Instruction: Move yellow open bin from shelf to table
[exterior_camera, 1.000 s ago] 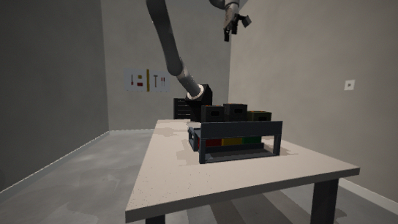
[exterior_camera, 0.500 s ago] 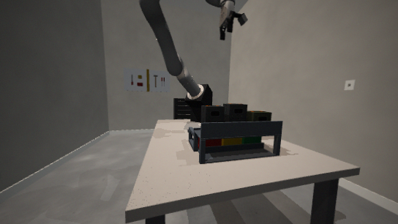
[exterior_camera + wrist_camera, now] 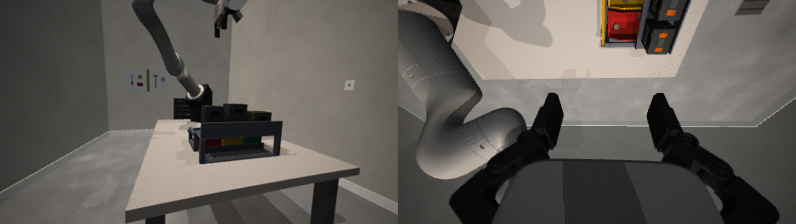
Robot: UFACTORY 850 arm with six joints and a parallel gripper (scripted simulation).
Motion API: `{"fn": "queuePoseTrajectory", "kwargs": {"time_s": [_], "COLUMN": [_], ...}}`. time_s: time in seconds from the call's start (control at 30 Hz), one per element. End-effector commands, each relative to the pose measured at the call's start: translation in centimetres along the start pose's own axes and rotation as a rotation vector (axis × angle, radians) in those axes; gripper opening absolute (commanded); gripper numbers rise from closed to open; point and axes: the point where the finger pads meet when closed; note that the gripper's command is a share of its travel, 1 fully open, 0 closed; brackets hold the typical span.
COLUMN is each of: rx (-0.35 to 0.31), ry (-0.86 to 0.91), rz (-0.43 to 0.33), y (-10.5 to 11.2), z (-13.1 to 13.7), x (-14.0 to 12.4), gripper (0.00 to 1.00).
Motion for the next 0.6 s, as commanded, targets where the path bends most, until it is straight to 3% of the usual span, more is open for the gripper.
{"fn": "queuePoseTrajectory", "kwargs": {"time_s": [0.0, 0.57], "rx": [0.000, -0.001], "ry": [-0.001, -0.001], "rz": [0.001, 0.001], "y": [0.05, 0.06], "z": [0.02, 0.00], "x": [0.00, 0.26], "gripper": [1.00, 1.00]}}
Point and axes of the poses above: the point where the finger pads meet when closed, its own y axis back along the fingers, its own z axis across the jaws, x = y × z, and after that the axes turned 11 degrees about y, right-handed
